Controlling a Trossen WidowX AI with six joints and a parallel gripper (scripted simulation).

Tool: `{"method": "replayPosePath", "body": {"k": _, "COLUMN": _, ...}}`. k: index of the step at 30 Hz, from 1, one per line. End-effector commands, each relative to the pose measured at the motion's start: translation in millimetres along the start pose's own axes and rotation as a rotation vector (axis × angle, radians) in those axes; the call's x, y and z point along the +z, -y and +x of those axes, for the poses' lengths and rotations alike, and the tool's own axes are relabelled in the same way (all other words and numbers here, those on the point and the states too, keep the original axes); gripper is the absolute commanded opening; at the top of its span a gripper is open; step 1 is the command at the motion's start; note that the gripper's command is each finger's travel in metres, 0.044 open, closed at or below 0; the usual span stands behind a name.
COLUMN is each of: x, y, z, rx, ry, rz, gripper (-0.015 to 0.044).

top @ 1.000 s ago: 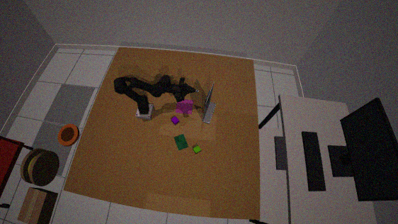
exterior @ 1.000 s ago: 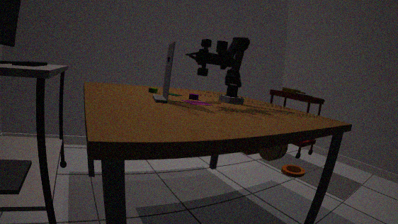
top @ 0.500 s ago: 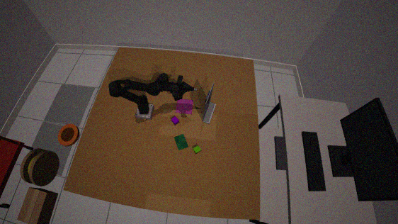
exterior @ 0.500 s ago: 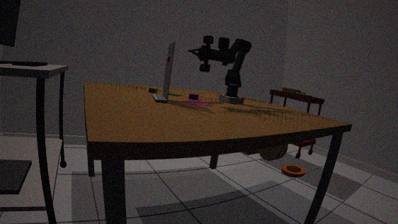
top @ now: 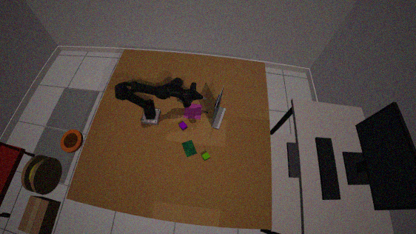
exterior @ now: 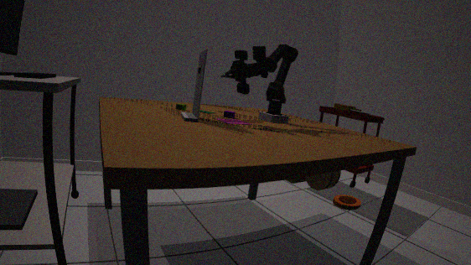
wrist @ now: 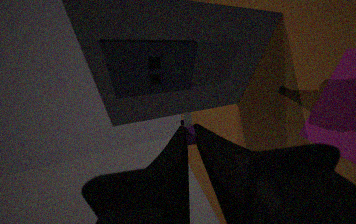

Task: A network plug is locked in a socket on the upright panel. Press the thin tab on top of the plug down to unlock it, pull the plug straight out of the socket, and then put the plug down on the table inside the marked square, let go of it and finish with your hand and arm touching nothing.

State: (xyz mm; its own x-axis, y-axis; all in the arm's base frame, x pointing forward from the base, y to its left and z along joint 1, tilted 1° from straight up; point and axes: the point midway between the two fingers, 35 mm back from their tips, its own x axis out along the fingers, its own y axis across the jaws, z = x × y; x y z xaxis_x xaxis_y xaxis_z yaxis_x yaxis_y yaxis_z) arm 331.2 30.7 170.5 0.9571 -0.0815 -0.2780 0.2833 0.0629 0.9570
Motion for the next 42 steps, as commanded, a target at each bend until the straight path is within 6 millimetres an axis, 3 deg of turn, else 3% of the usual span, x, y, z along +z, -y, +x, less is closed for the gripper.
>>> {"method": "replayPosePath", "body": {"k": 1, "x": -2, "y": 11, "z": 3, "rx": -0.079, "ry": -0.03, "rz": -0.015, "gripper": 0.0}}
{"method": "replayPosePath", "body": {"k": 12, "x": -5, "y": 54, "z": 1, "rx": -0.329, "ry": -0.109, "rz": -0.044, "gripper": 0.0}}
{"method": "replayPosePath", "body": {"k": 24, "x": -7, "y": 96, "z": -18, "rx": -0.608, "ry": -0.196, "rz": -0.03, "gripper": 0.0}}
{"method": "replayPosePath", "body": {"k": 42, "x": -9, "y": 117, "z": -13, "rx": -0.642, "ry": -0.206, "rz": -0.026, "gripper": 0.0}}
